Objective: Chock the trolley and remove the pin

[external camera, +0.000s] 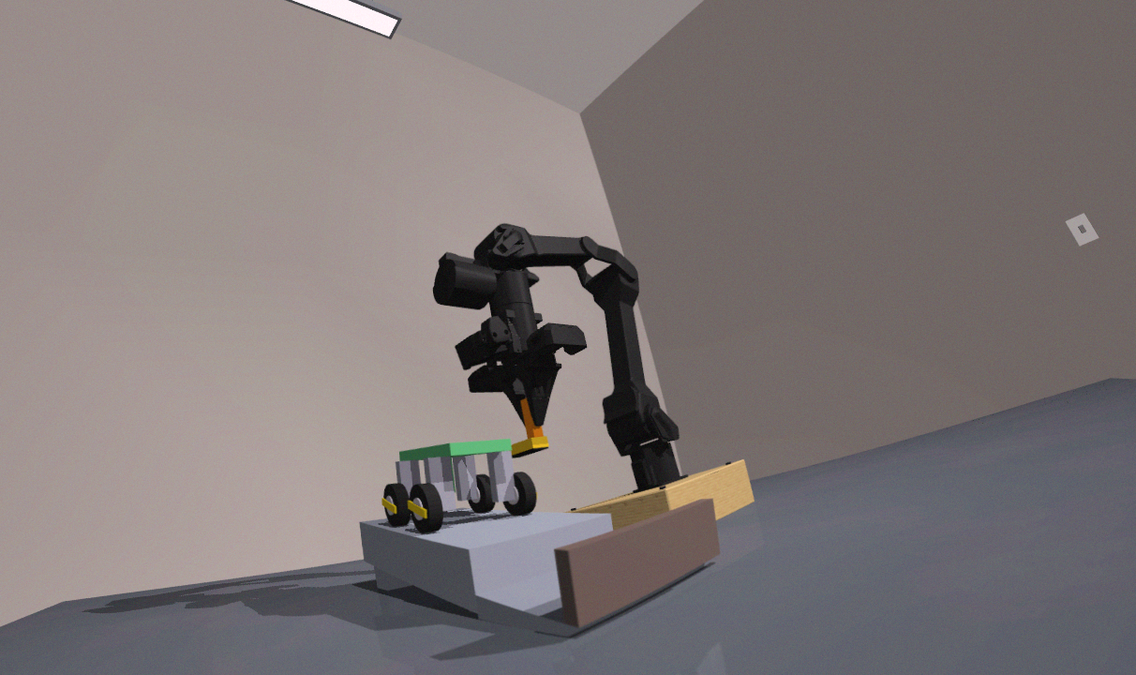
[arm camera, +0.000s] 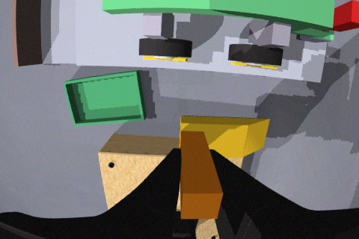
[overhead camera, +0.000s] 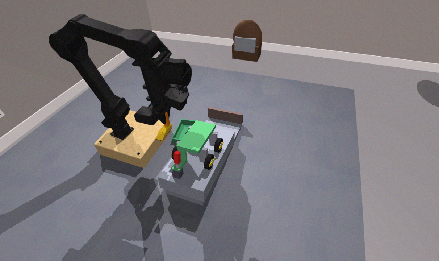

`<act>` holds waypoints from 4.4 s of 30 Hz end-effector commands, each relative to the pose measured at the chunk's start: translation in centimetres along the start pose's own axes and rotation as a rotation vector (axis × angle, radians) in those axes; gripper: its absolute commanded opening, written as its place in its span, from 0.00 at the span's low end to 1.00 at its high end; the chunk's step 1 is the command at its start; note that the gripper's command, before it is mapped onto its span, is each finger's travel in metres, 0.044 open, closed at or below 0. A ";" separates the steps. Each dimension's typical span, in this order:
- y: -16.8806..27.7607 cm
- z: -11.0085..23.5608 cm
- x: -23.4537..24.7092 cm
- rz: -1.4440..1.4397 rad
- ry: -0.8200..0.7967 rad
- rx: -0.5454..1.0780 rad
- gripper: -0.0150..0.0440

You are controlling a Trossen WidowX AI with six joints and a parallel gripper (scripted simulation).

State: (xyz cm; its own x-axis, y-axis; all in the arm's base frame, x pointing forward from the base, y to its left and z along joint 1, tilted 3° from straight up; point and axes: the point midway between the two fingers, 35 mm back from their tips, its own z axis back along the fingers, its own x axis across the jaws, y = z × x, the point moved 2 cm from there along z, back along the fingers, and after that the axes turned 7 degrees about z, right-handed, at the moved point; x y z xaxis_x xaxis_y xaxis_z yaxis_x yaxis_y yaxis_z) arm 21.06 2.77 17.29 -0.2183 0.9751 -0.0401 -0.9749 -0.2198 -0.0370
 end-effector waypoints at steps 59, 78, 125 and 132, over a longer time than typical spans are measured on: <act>-7.3 -1.9 13.0 -0.004 0.100 0.009 0.25; -7.4 -6.1 12.7 -0.004 0.100 0.008 0.25; -7.3 -7.4 9.8 -0.004 0.103 0.008 0.25; -7.3 -7.3 9.3 -0.004 0.103 0.008 0.25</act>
State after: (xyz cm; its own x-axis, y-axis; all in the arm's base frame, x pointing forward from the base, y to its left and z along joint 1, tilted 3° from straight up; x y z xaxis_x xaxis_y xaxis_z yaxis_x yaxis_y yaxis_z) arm 26.47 13.65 9.88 -0.2069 0.9688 -0.1367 -0.9765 -0.2130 -0.0322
